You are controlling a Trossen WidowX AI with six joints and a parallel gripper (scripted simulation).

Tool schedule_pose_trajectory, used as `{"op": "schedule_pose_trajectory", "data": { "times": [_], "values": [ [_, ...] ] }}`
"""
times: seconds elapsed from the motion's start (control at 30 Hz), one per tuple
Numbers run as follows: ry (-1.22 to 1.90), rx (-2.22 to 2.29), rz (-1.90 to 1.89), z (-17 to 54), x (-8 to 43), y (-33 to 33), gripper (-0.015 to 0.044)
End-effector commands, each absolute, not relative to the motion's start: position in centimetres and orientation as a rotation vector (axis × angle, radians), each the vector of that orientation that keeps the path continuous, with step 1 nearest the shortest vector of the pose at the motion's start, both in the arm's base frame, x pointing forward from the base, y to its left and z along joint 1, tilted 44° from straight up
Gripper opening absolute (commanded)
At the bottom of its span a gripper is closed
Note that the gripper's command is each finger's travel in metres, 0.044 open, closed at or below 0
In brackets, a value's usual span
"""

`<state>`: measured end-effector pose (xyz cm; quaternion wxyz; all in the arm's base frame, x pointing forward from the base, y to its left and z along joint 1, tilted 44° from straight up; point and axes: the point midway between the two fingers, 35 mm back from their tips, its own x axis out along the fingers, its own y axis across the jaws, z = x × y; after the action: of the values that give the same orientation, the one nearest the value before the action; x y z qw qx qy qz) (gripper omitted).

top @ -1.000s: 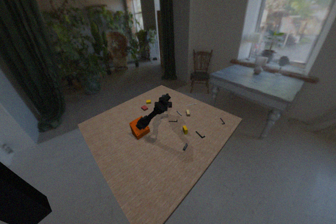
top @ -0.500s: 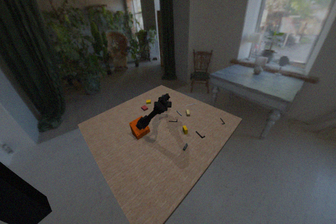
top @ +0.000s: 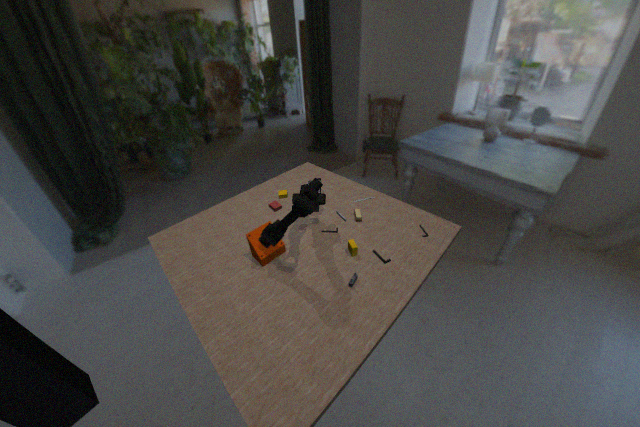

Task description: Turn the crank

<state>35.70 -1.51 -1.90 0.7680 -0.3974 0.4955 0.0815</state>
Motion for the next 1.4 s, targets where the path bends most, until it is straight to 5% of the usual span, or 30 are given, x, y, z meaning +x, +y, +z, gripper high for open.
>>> {"op": "schedule_pose_trajectory", "data": {
  "times": [0.0, 1.37],
  "values": [
    [1.075, -0.862, 0.201, -2.24, 35.22, -0.77, 0.0],
    [1.075, -0.862, 0.201, -2.72, 34.84, -0.46, 0.0]
  ]
}}
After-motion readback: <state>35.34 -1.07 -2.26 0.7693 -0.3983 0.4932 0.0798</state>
